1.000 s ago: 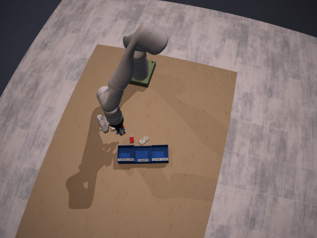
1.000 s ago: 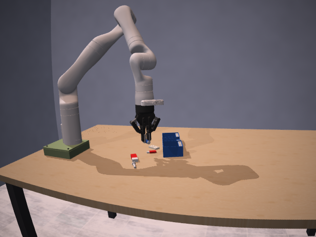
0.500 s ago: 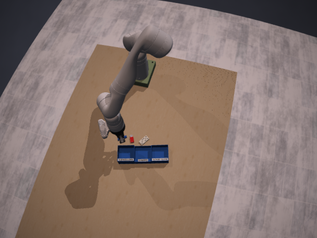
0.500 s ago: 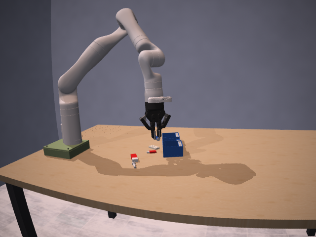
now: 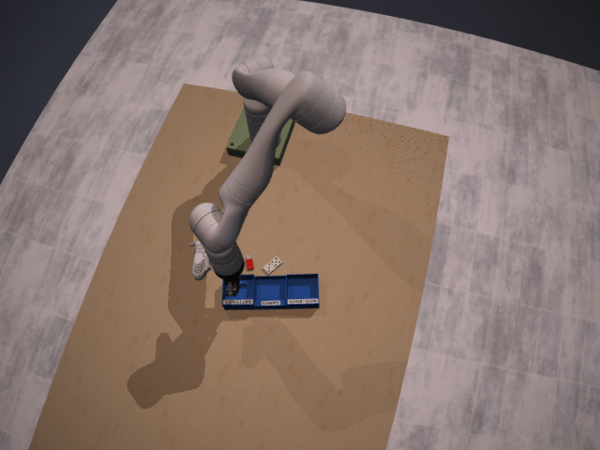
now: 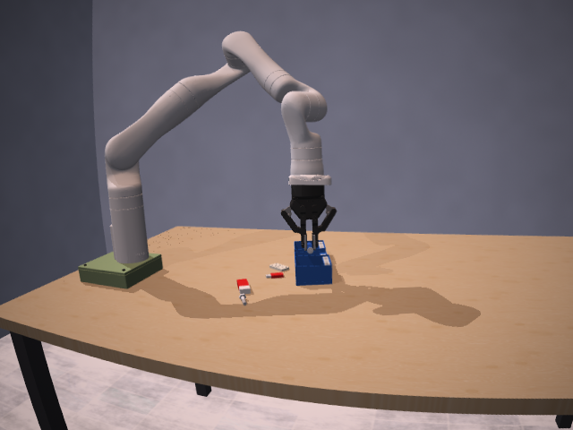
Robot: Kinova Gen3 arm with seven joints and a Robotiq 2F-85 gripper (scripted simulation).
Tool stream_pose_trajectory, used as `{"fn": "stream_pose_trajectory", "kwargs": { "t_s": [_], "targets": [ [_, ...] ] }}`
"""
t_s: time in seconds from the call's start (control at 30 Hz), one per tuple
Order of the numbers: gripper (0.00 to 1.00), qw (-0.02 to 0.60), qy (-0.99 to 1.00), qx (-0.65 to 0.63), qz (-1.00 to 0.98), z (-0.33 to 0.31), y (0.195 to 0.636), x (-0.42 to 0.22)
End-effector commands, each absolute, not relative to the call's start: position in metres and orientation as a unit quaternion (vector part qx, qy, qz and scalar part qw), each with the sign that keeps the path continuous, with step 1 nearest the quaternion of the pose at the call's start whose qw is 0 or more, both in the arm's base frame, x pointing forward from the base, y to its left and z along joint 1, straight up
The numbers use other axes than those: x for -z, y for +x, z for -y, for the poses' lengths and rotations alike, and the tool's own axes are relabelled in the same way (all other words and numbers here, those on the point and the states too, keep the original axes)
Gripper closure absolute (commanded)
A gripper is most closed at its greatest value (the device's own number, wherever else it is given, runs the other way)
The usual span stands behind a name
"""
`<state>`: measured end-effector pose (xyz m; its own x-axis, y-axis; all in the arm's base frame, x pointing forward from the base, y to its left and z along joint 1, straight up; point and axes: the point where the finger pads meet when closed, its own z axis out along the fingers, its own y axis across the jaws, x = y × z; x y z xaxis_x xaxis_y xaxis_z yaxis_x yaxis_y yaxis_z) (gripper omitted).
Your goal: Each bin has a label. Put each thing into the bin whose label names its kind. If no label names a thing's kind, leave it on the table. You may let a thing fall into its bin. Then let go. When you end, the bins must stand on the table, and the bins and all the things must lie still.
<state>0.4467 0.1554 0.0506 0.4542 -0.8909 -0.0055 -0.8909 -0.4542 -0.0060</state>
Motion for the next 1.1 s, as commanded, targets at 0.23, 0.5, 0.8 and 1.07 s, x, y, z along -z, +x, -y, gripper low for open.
{"fn": "stream_pose_trajectory", "kwargs": {
  "t_s": [0.23,0.5,0.8,1.07],
  "targets": [
    [0.91,0.001,-0.853,0.000,-0.521,-0.153,0.447,-0.048],
    [0.91,0.001,-0.853,0.000,-0.521,-0.153,0.447,-0.048],
    [0.91,0.001,-0.853,0.000,-0.521,-0.153,0.446,-0.038],
    [0.91,0.001,-0.853,0.000,-0.521,-0.153,0.447,-0.026]
  ]
}}
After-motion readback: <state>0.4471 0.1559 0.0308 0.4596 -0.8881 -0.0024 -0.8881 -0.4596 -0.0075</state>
